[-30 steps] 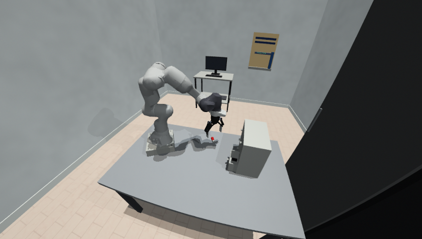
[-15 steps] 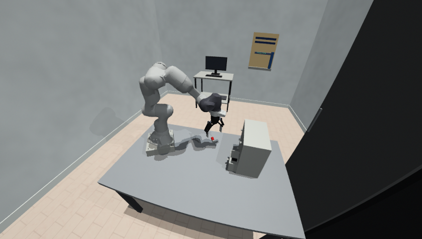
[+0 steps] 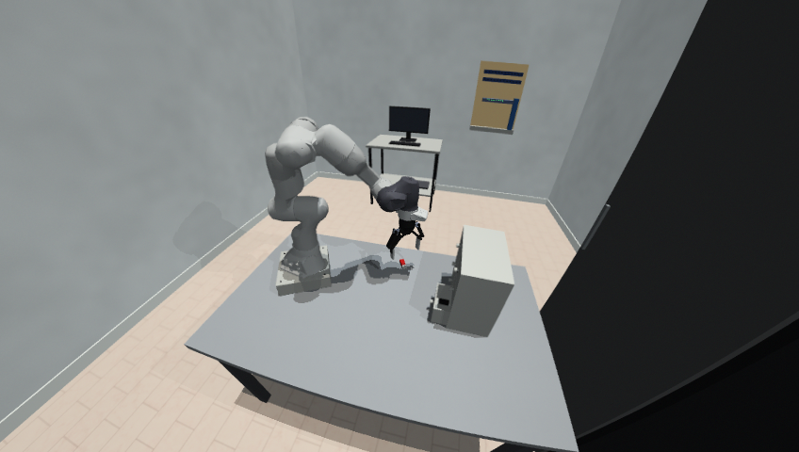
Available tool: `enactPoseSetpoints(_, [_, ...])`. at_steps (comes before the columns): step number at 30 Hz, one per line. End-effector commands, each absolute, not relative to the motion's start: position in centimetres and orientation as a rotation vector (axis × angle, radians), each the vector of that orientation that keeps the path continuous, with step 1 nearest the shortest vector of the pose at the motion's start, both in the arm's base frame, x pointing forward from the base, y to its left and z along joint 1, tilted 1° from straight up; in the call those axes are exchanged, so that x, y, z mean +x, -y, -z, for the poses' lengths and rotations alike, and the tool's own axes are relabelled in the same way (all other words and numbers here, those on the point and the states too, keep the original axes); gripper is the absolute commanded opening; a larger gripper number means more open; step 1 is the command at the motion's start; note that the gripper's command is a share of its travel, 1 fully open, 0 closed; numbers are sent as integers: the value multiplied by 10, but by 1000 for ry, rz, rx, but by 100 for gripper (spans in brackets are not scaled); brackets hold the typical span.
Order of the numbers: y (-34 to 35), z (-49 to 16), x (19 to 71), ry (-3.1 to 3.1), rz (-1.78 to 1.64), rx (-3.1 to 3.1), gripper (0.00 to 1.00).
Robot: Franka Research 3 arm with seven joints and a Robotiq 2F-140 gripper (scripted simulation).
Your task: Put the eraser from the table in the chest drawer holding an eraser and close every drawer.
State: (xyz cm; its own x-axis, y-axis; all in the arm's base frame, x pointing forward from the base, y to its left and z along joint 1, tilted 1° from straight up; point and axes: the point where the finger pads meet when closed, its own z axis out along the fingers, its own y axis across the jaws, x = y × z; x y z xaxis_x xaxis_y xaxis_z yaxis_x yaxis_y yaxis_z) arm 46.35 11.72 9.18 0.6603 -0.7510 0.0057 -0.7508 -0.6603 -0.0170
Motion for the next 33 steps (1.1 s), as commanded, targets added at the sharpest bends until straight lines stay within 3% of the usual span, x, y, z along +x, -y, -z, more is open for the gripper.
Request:
enactPoseSetpoints(1, [-118,-91,464,-1322,19,-2830,100])
enactPoseSetpoints(33, [-131,-82,460,-1397,20,-2794,100])
